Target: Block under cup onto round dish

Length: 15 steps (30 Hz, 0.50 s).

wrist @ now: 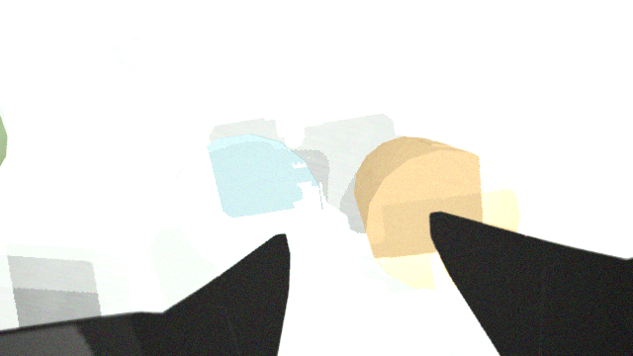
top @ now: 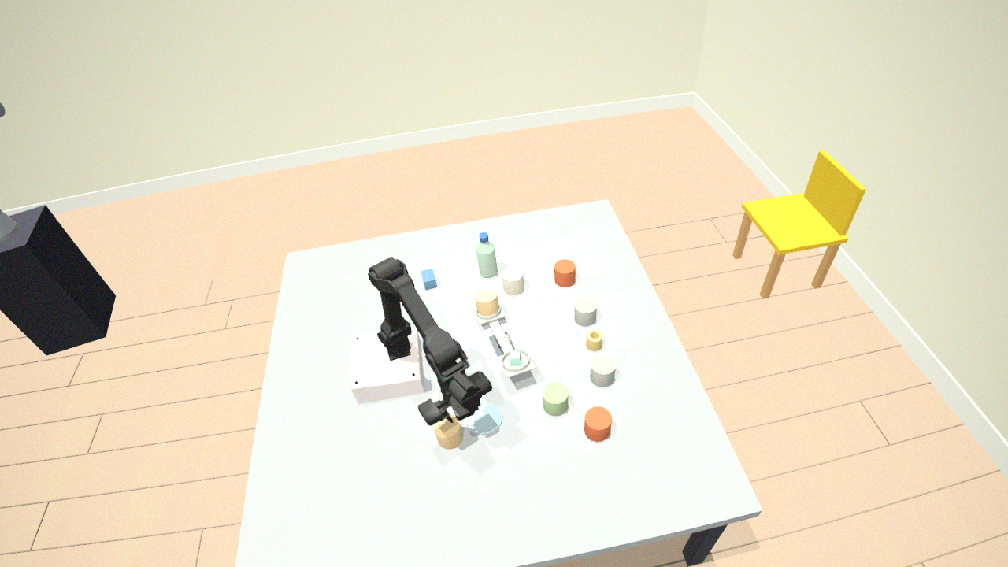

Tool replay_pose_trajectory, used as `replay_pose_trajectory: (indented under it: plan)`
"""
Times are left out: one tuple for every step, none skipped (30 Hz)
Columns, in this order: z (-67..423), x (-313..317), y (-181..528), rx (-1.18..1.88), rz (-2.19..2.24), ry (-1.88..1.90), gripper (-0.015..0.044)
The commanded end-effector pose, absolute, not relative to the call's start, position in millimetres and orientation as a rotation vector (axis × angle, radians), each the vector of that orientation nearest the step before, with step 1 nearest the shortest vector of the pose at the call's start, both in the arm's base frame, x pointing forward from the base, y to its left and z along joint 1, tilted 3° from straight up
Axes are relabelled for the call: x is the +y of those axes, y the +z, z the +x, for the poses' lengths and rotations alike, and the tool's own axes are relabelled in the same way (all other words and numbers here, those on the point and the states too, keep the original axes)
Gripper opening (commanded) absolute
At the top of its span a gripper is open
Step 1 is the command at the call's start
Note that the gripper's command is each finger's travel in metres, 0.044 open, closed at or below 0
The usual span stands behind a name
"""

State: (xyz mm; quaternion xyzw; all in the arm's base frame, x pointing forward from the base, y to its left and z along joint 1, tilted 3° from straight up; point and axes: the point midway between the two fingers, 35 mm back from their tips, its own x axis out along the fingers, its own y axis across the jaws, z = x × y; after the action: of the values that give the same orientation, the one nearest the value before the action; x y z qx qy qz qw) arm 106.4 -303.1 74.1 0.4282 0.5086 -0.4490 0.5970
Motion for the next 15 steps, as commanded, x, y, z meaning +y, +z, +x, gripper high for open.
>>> replay_pose_trajectory:
  plan:
    - [119.2,-302.5,78.6,1.229,0.892,-0.951,0.026]
    - [122.4,-301.7,79.2,1.242,0.865,-0.926,0.026]
    - [125.5,-300.9,79.9,1.255,0.839,-0.901,0.026]
    - [128.6,-300.1,80.5,1.268,0.812,-0.876,0.026]
    - [131.7,-299.3,81.1,1.28,0.786,-0.851,0.026]
    - [134.8,-298.4,81.8,1.292,0.759,-0.825,0.026]
    - [137.9,-297.5,82.4,1.303,0.732,-0.8,0.026]
    - [141.0,-296.5,83.1,1.314,0.706,-0.775,0.026]
    - [144.1,-295.6,83.7,1.325,0.679,-0.749,0.026]
    - [147.2,-294.5,84.3,1.335,0.652,-0.724,0.026]
    - [150.3,-293.5,85.0,1.346,0.625,-0.698,0.026]
    - [153.4,-292.4,85.6,1.355,0.598,-0.672,0.026]
    - [156.4,-291.3,86.3,1.365,0.572,-0.646,0.026]
    - [159.5,-290.1,86.9,1.373,0.545,-0.621,0.026]
    - [162.6,-288.9,87.6,1.382,0.518,-0.595,0.026]
